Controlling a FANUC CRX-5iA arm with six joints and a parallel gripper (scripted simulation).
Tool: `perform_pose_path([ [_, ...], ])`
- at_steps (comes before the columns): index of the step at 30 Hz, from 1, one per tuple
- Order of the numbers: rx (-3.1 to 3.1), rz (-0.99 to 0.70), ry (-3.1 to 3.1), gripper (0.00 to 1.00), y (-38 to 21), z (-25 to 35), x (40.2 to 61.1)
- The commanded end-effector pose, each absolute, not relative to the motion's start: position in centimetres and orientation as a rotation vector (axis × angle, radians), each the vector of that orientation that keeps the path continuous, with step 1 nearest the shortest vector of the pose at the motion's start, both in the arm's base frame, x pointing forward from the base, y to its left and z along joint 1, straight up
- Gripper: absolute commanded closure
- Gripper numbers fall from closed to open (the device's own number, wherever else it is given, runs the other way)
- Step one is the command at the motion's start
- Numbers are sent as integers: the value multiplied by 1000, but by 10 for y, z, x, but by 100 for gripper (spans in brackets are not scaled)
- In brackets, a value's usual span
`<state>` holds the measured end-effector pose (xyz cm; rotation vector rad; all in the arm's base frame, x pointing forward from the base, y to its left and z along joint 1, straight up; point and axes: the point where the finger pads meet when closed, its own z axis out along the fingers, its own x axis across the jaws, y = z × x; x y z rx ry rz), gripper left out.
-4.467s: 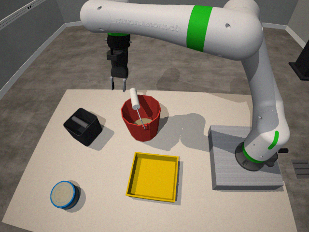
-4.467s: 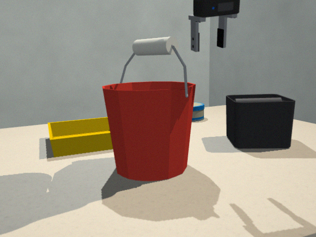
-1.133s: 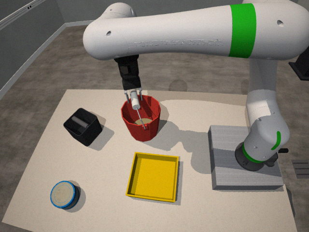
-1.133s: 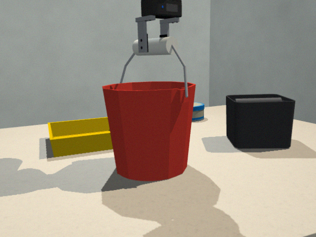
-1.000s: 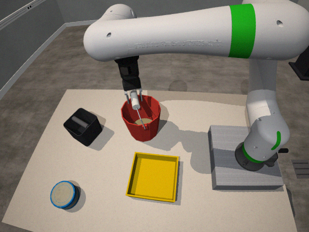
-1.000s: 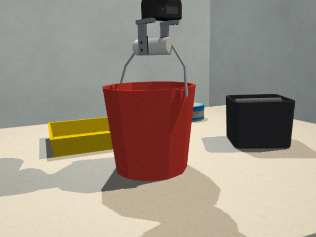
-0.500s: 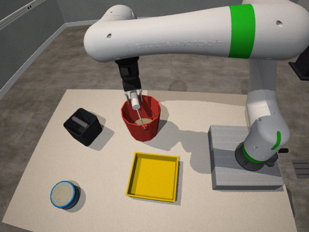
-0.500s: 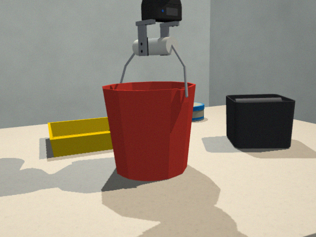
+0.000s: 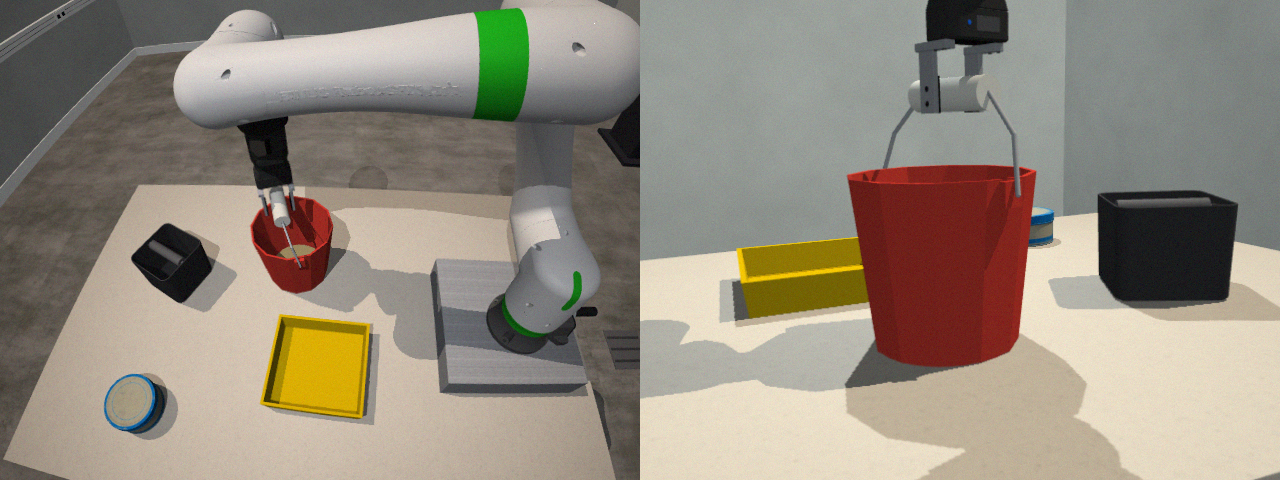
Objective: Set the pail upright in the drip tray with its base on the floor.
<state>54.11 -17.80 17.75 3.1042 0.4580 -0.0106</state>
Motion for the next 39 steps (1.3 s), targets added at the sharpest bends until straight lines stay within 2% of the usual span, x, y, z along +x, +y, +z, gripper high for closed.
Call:
perform_pose_path([
  [1,3103,-7,458,0,-178,179,542],
  [14,3103,-7,458,0,-178,179,542],
  [15,3103,-7,458,100,-178,179,542],
  [39,3103,-7,458,100,-178,179,542],
])
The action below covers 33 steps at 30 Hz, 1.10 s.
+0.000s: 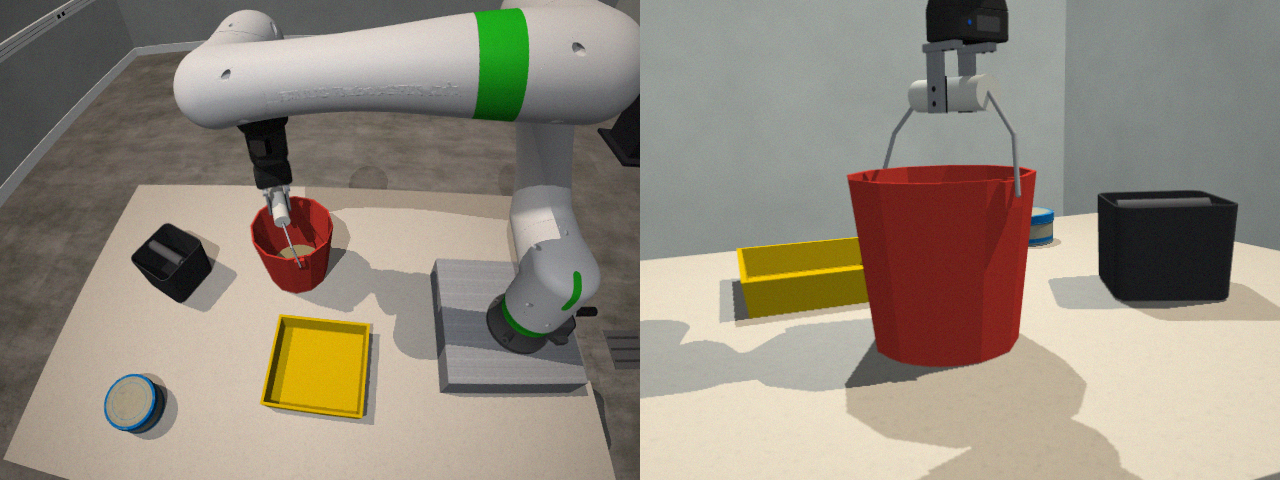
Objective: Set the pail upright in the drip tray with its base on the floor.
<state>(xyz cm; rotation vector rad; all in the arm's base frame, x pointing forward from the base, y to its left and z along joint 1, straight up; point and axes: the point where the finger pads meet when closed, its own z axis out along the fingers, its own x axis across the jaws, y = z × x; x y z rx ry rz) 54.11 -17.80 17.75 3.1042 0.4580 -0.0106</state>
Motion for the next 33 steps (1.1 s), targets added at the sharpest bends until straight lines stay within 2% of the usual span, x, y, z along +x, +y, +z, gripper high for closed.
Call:
perform_pose_path([
  [1,3103,-7,458,100,-178,179,542],
  [33,3103,-7,458,100,-178,189,542],
])
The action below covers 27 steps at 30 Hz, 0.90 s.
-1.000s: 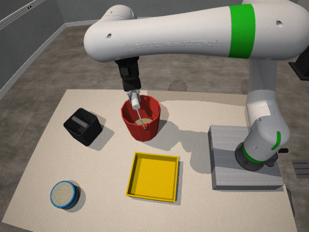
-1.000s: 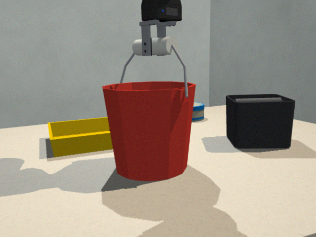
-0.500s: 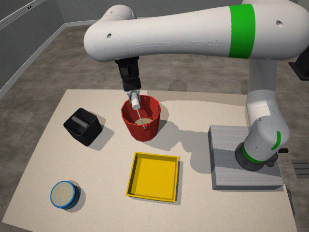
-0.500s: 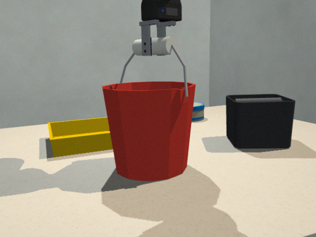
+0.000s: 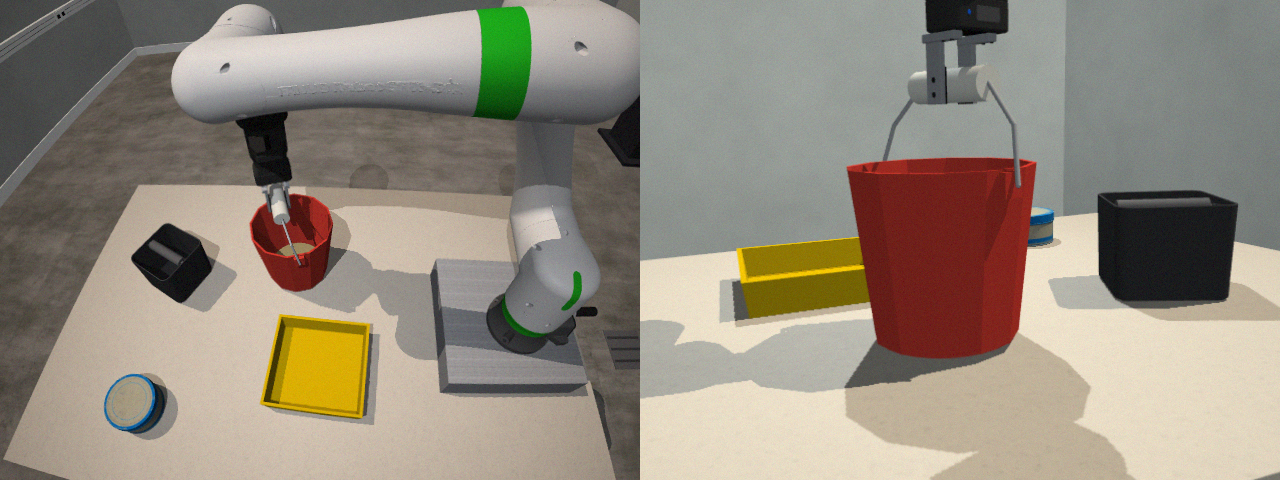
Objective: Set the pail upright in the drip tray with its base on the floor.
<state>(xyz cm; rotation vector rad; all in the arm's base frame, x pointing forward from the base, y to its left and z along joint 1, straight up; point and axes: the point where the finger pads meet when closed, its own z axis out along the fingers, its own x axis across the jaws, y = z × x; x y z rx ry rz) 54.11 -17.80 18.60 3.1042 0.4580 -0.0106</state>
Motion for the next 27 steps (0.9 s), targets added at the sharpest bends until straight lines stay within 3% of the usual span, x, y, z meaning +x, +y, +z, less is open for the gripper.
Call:
perform_pose_path([
  [1,3103,-7,458,100,-178,190,542],
  [27,3103,-7,458,100,-178,227,542],
])
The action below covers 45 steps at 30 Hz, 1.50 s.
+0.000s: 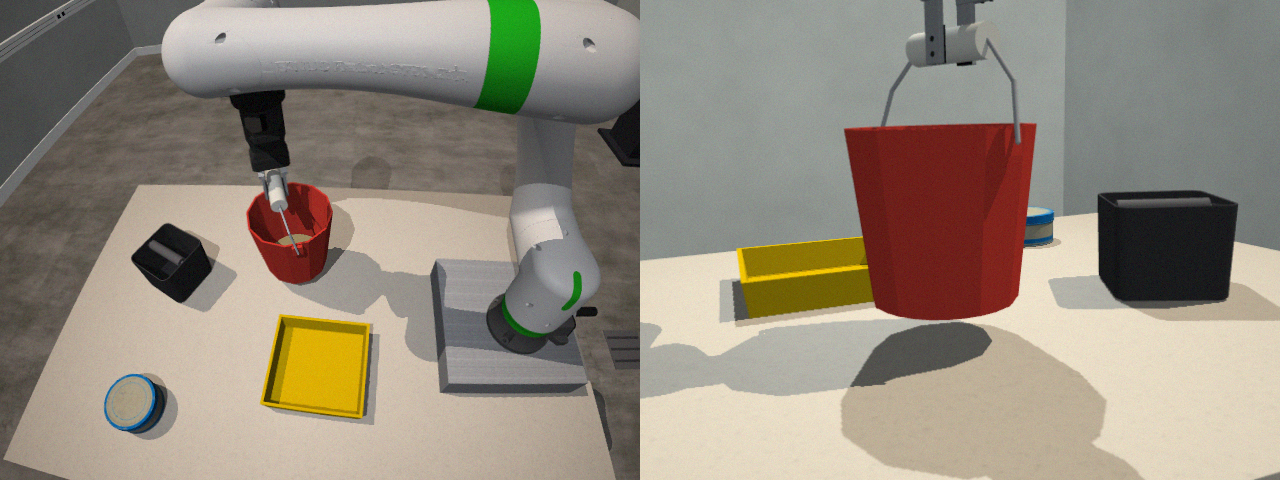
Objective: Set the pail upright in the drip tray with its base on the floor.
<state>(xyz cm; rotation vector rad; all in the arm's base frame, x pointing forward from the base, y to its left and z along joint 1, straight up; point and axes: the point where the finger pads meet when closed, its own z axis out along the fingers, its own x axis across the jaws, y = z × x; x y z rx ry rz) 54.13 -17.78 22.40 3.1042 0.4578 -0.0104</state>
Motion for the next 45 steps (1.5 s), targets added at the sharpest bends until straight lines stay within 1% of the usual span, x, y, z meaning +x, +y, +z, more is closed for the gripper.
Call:
perform_pose_path([
  [1,3103,-7,458,100,-178,229,542],
  [25,3103,-7,458,100,-178,261,542],
  [45,3103,-7,458,100,-178,269,542],
])
